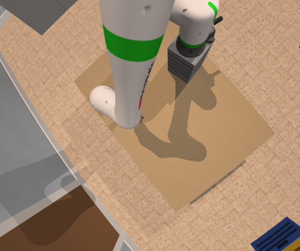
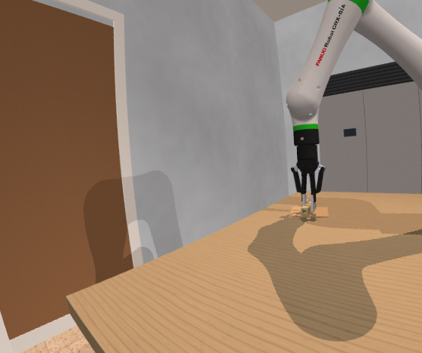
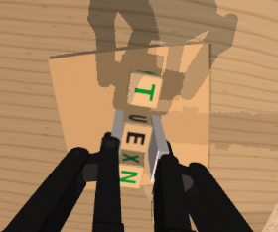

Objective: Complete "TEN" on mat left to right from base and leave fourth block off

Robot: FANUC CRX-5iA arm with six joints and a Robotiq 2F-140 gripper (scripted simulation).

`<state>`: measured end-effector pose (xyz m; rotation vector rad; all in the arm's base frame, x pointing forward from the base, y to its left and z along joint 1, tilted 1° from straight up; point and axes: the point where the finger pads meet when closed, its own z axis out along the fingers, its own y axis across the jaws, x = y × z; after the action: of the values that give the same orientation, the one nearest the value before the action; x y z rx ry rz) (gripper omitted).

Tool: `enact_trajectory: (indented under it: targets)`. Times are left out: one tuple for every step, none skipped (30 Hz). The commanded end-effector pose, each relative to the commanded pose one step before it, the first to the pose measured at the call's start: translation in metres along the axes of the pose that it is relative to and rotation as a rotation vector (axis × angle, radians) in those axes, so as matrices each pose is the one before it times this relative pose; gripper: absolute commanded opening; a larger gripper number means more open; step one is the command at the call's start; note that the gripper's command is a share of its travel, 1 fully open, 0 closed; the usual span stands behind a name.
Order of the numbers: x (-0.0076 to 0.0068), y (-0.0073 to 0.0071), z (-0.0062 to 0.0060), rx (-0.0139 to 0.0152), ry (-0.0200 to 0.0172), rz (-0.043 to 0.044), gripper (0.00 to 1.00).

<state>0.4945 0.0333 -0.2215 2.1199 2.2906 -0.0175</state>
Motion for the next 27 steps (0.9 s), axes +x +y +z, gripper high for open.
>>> enact_trajectory:
  targets:
    - [-0.00004,0.00019,-0.00012,-0.00034,-0.00009,0.00003,0.13]
    - [0.00000,0.00000,0.00000,0.00000,0.00000,0.00000,0.13]
    - [0.00000,0.00000,0.00000,0.00000,0.00000,0.00000,0.13]
    - [0.00000,0.00000,0.00000,0.00000,0.00000,0.00000,0.13]
    - [0.00000,0.00000,0.00000,0.00000,0.00000,0.00000,0.13]
    - [0.00000,0.00000,0.00000,0.00000,0.00000,0.00000,0.13]
    - [0.00000,0.00000,0.00000,0.00000,0.00000,0.00000,0.13]
    - [0.00000,0.00000,0.00000,0.00000,0.00000,0.00000,0.13]
    - [0.00000,0.00000,0.00000,0.00000,0.00000,0.00000,0.13]
    - [0.00000,0.00000,0.00000,0.00000,0.00000,0.00000,0.13]
    - [0.00000,0.00000,0.00000,0.00000,0.00000,0.00000,0.13]
    - [0.00000,0.00000,0.00000,0.00000,0.00000,0.00000,0.13]
    - [0.00000,0.00000,0.00000,0.00000,0.00000,0.00000,0.13]
    - [0.00000,0.00000,0.00000,0.00000,0.00000,0.00000,0.13]
    - [0.00000,0.00000,0.00000,0.00000,0.00000,0.00000,0.13]
    - [0.00000,0.00000,0.00000,0.00000,0.00000,0.00000,0.13]
    - [0.00000,0.00000,0.00000,0.00000,0.00000,0.00000,0.13]
    - [0.00000,0.00000,0.00000,0.00000,0.00000,0.00000,0.15]
    - [0.00000,0.00000,0.00000,0.00000,0.00000,0.00000,0.15]
    - [0.00000,0.00000,0.00000,0.00000,0.00000,0.00000,0.15]
    - [0.00000,0.00000,0.00000,0.00000,0.00000,0.00000,0.18]
    - [0.00000,0.00000,0.00000,0.00000,0.00000,0.00000,0.18]
    - [0.00000,0.00000,0.00000,0.00000,0.00000,0.00000,0.18]
    - [0.00000,0.00000,0.00000,0.00000,0.00000,0.00000,0.20]
    - [0.00000,0.00000,0.00000,0.00000,0.00000,0.00000,0.20]
    - [0.00000,0.00000,0.00000,0.00000,0.00000,0.00000,0.20]
    - [0.00000,0.00000,0.00000,0.00000,0.00000,0.00000,0.20]
